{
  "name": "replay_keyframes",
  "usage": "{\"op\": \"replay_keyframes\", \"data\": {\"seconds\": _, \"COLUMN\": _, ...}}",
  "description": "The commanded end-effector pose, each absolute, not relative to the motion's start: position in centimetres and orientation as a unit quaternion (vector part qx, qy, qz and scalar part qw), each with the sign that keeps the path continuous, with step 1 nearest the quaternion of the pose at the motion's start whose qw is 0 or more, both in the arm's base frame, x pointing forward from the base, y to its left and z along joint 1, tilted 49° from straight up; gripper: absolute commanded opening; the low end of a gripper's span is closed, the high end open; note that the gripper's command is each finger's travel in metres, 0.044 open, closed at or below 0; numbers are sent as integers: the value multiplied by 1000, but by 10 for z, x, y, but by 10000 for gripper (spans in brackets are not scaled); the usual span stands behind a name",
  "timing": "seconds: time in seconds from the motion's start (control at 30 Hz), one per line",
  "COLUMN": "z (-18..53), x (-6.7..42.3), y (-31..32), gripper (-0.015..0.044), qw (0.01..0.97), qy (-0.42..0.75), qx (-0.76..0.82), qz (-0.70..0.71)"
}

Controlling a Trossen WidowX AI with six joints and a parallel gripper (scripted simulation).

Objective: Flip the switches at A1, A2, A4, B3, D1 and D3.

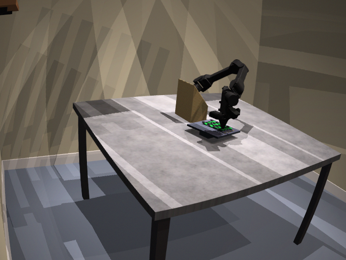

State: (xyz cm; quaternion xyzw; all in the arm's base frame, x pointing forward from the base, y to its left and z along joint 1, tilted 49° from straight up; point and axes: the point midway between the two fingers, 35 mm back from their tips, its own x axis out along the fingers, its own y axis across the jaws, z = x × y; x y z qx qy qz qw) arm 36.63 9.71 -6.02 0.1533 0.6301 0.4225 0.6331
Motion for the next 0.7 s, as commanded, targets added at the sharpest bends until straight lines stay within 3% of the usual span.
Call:
{"op": "replay_keyframes", "data": {"seconds": 0.0, "z": -60, "x": 366, "y": 98, "gripper": 0, "qw": 633, "qy": 630, "qx": 156, "qz": 422}}
{"op": "replay_keyframes", "data": {"seconds": 0.67, "z": -61, "x": 366, "y": 99, "gripper": 0, "qw": 633, "qy": 630, "qx": 156, "qz": 422}}
